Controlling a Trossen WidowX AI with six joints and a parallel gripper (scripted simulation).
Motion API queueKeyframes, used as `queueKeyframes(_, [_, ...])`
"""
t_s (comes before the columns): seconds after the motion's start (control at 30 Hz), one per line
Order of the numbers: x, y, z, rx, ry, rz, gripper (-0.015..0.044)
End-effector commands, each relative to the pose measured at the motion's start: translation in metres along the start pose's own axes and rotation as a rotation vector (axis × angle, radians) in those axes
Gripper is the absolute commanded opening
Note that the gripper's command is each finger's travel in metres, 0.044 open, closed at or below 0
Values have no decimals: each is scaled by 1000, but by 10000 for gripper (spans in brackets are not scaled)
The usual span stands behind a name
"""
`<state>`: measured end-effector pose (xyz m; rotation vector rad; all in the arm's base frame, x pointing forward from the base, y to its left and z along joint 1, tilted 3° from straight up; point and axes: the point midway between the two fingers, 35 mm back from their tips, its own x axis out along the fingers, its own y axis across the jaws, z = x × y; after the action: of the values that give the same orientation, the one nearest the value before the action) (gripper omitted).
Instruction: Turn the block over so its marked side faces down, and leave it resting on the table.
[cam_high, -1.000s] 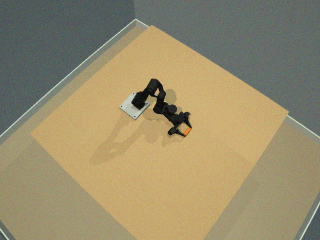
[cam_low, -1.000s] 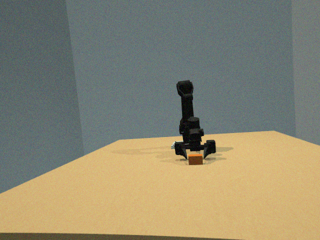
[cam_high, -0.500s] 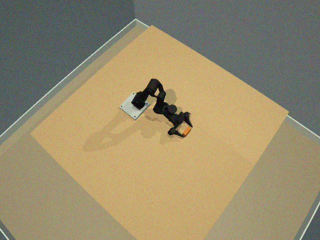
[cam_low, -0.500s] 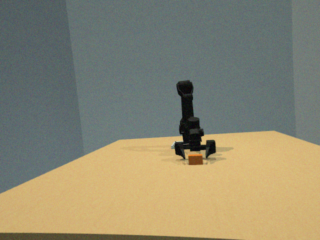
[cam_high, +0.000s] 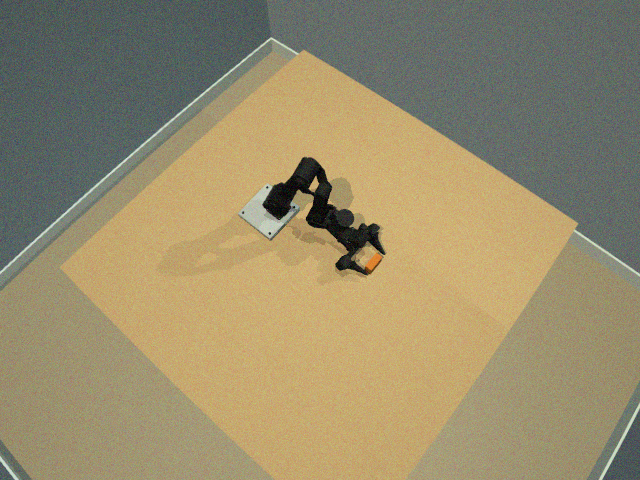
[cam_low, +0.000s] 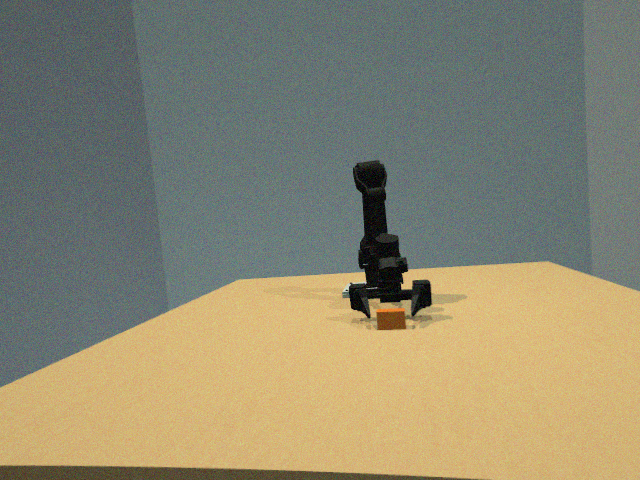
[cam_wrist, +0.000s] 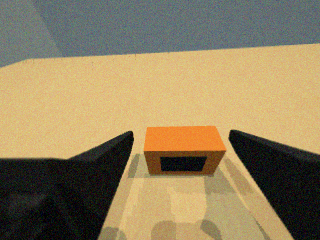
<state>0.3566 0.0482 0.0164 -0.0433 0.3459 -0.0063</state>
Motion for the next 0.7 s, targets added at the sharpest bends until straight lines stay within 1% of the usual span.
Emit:
queueKeyframes(0.0, [0, -1, 0, -6, 1, -6, 440])
queueKeyframes(0.17, [3, 0, 0, -6, 24, -4, 440])
queueKeyframes(0.3, [13, 5, 7, -7, 155, 1, 440])
queueKeyframes(0.4, [12, 6, 17, -6, 259, 2, 440])
queueKeyframes(0.53, [-4, 5, 35, -5, 399, 0, 440])
queueKeyframes(0.67, [-36, 0, 54, -3, 534, -7, 440])
